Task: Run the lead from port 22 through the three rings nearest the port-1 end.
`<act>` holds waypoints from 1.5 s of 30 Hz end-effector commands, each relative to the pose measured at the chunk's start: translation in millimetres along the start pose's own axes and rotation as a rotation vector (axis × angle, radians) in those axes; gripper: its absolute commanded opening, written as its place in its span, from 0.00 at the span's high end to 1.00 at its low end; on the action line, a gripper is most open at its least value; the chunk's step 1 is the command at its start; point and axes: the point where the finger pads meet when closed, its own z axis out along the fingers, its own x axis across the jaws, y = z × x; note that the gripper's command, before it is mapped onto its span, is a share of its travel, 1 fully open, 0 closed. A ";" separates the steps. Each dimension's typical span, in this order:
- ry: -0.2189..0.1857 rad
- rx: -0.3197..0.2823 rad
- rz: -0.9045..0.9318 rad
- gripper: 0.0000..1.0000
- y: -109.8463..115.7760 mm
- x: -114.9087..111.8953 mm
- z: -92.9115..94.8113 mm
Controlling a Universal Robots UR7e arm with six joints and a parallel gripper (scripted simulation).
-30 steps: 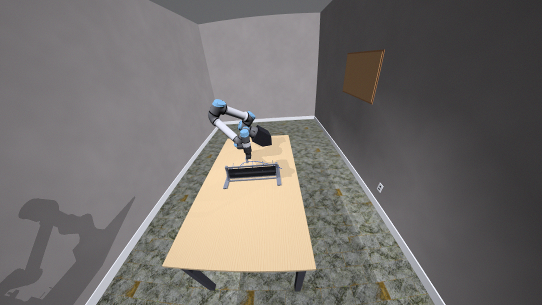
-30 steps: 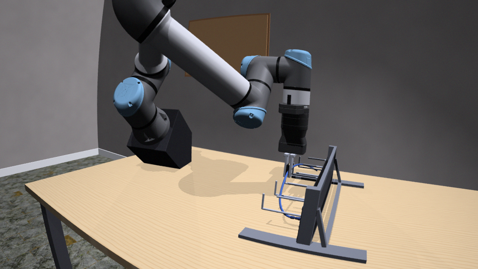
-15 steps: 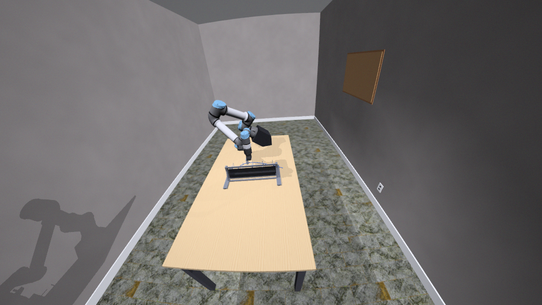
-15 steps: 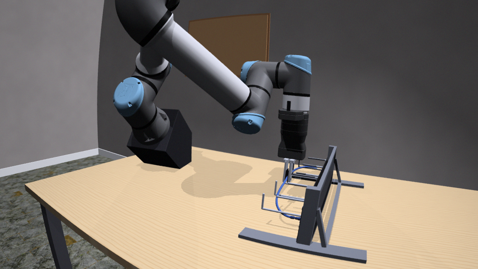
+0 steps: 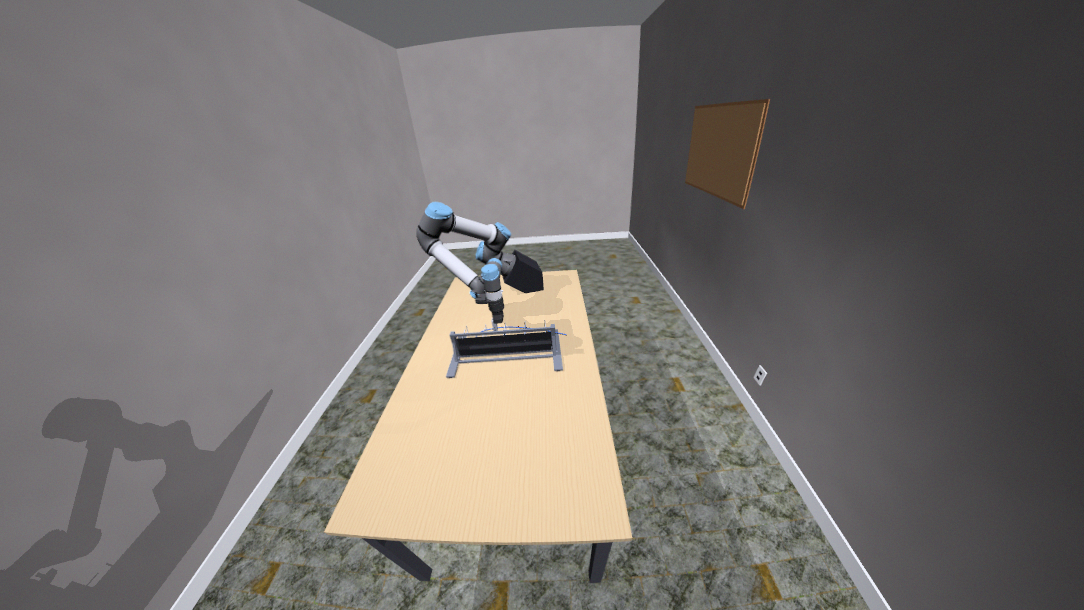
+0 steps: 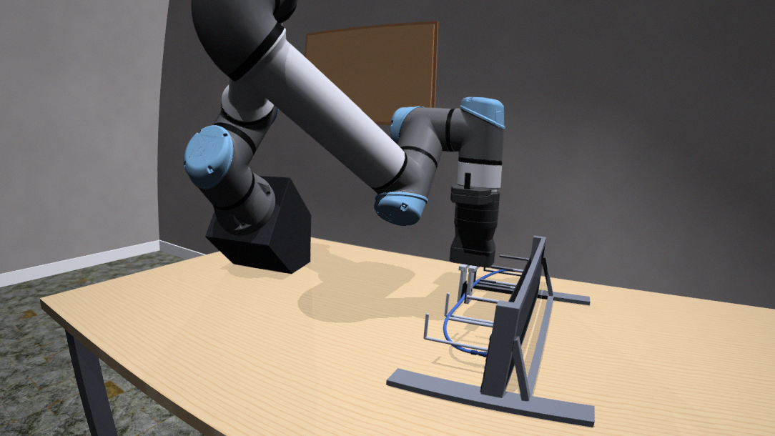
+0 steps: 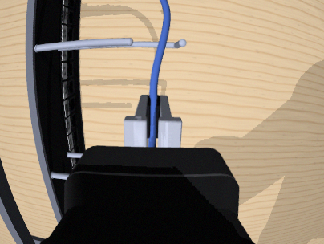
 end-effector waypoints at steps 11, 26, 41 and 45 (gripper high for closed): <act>-0.001 0.000 0.001 1.00 -0.2 -0.4 7.7; -0.001 0.000 0.001 1.00 -0.2 -0.4 9.9; -0.001 0.000 0.001 1.00 -0.2 -6.4 9.8; -0.001 0.000 0.001 1.00 -0.2 -8.9 9.8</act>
